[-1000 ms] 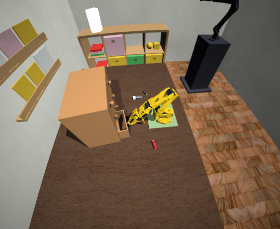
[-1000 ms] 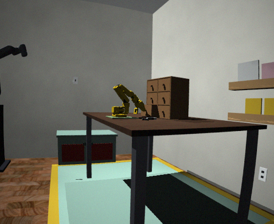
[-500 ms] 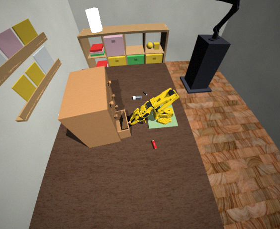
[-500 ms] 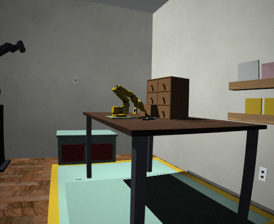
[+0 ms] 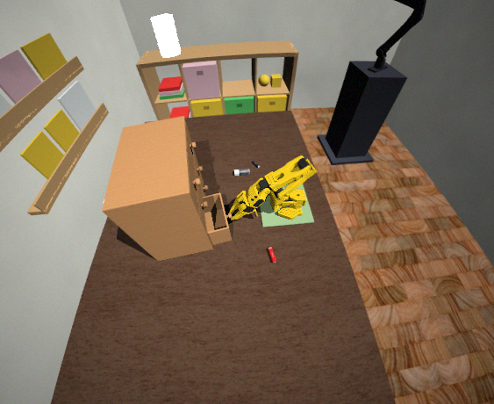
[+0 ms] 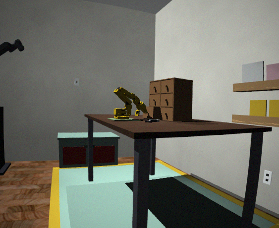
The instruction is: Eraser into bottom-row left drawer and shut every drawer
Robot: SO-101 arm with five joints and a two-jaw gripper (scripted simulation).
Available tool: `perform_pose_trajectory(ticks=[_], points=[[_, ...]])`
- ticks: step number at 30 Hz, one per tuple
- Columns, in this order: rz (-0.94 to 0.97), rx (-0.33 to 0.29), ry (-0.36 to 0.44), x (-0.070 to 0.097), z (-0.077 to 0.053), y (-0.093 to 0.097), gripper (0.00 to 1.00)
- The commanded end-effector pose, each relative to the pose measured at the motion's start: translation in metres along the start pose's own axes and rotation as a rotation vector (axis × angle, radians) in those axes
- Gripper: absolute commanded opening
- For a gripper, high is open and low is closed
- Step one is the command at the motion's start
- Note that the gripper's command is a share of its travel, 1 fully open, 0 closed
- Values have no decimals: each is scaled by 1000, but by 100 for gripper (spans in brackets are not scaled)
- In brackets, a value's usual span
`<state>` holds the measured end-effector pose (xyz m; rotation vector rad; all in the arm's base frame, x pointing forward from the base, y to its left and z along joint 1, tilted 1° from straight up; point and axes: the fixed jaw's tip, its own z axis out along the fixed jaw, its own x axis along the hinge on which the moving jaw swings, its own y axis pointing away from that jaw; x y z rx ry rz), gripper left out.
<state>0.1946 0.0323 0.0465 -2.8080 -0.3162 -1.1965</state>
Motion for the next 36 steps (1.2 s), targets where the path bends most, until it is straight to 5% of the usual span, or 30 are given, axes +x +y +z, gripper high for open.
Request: perform_pose_trajectory(ticks=[1, 36], points=[[7, 4, 12, 1, -1, -1, 0], [5, 6, 12, -3, -6, -2, 0]])
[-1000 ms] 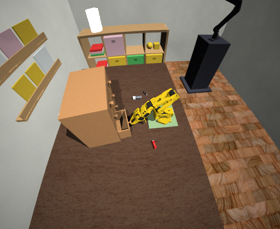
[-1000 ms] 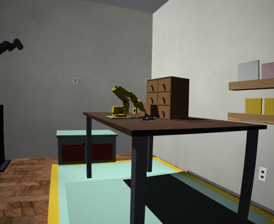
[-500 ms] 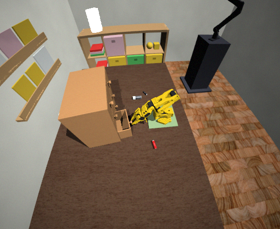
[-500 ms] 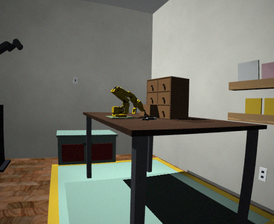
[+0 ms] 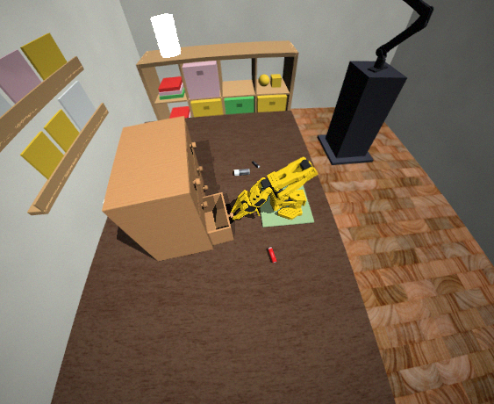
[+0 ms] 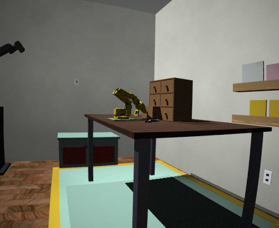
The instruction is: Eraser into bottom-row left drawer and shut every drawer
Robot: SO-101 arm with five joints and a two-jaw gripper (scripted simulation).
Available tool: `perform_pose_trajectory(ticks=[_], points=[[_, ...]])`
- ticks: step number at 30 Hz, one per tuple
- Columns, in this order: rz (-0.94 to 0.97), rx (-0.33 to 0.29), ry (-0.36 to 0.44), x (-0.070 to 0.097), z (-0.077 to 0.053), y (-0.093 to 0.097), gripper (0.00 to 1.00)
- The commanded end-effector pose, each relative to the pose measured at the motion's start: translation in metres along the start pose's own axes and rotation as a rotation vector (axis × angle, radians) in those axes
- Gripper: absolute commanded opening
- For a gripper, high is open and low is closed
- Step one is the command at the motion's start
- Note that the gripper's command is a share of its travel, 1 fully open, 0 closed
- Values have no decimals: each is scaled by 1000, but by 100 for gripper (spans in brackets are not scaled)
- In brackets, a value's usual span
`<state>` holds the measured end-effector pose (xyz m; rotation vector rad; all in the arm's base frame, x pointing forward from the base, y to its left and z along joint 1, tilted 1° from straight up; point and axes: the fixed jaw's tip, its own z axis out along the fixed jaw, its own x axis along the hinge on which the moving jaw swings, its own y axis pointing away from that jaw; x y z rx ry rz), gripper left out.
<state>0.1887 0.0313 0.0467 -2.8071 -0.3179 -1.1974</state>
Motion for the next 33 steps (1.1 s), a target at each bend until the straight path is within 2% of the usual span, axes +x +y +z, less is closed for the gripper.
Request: perform_pose_trajectory(ticks=[1, 15, 33], points=[[6, 6, 11, 1, -1, -1, 1], [6, 6, 11, 1, -1, -1, 12], [6, 6, 11, 1, -1, -1, 21]])
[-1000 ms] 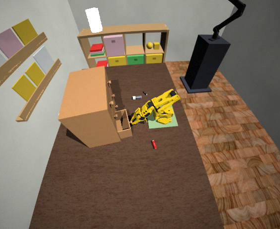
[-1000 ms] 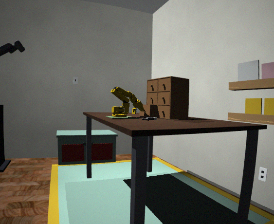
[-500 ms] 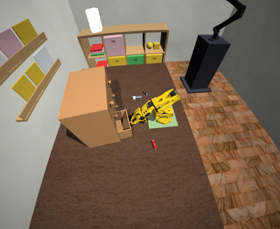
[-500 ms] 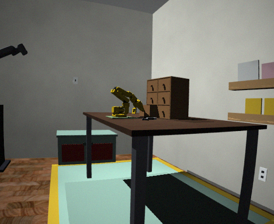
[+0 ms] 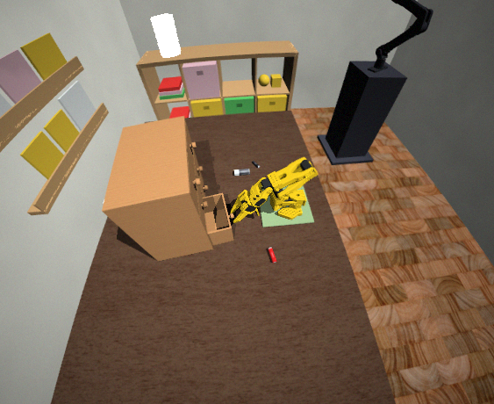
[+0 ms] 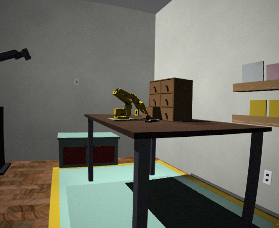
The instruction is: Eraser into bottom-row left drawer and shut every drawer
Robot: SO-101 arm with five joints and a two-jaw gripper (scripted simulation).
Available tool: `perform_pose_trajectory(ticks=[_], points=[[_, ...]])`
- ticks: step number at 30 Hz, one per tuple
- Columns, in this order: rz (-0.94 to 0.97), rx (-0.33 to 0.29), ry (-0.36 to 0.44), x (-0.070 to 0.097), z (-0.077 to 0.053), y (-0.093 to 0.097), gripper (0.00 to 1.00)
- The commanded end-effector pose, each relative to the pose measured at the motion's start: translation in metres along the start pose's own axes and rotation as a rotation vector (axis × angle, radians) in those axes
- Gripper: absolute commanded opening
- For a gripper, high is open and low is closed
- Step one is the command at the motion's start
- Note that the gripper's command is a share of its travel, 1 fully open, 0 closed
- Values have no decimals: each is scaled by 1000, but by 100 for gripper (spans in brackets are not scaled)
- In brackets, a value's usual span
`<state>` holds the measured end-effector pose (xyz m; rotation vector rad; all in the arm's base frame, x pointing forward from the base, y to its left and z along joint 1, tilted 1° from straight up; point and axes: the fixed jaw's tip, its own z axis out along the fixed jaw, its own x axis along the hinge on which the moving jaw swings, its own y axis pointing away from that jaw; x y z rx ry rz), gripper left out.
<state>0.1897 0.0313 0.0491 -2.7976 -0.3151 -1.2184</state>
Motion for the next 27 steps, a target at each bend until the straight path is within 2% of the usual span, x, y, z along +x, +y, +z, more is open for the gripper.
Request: perform_pose_trajectory(ticks=[1, 16, 18, 24, 27], points=[[5, 7, -4, -2, 0, -2, 21], [35, 7, -5, 2, -31, -1, 21], [35, 7, -5, 2, -31, -1, 21], [46, 7, -6, -1, -44, -1, 21], [48, 7, -6, -2, -45, -1, 21]])
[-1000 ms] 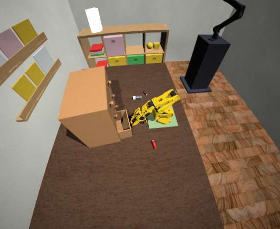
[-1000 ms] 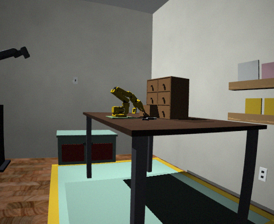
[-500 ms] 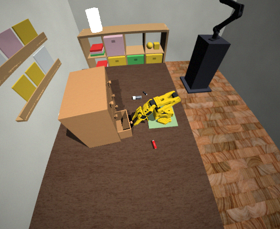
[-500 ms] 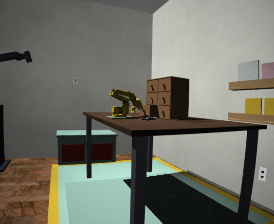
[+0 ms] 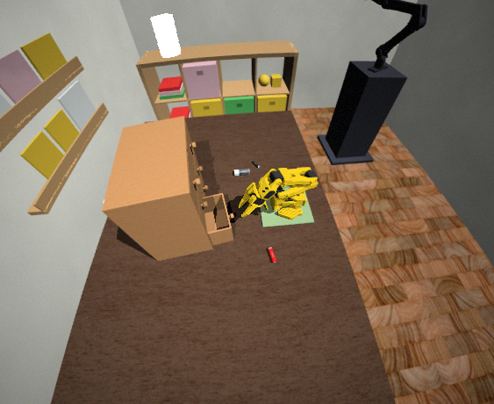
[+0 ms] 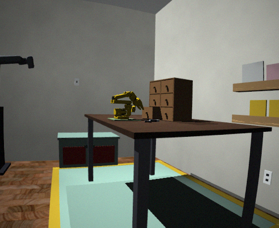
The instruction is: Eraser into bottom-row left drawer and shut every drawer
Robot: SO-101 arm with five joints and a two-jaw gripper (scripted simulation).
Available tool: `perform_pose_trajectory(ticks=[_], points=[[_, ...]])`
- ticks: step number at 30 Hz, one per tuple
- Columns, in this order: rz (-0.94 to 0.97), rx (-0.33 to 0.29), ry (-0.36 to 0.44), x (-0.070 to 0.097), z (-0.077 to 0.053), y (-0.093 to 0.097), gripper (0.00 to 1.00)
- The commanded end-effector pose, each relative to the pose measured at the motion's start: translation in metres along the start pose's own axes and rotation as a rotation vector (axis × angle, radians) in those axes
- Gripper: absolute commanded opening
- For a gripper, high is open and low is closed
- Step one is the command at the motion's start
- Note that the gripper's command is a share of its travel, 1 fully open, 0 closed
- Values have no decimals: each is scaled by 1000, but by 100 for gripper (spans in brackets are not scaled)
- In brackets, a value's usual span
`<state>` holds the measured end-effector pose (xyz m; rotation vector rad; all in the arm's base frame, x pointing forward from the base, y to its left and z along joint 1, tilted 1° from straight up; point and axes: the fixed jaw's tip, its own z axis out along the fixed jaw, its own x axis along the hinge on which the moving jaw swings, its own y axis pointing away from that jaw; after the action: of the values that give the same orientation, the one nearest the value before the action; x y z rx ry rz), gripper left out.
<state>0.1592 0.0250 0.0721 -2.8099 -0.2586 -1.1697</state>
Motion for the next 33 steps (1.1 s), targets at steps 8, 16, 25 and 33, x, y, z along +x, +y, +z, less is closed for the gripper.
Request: perform_pose_trajectory(ticks=[8, 16, 25, 33], points=[[7, 7, 23, 3, -7, -1, 21], [8, 5, -18, 23, -27, -2, 21], [9, 3, -54, 43, -41, -2, 21], [10, 2, -81, 58, -48, -2, 21]])
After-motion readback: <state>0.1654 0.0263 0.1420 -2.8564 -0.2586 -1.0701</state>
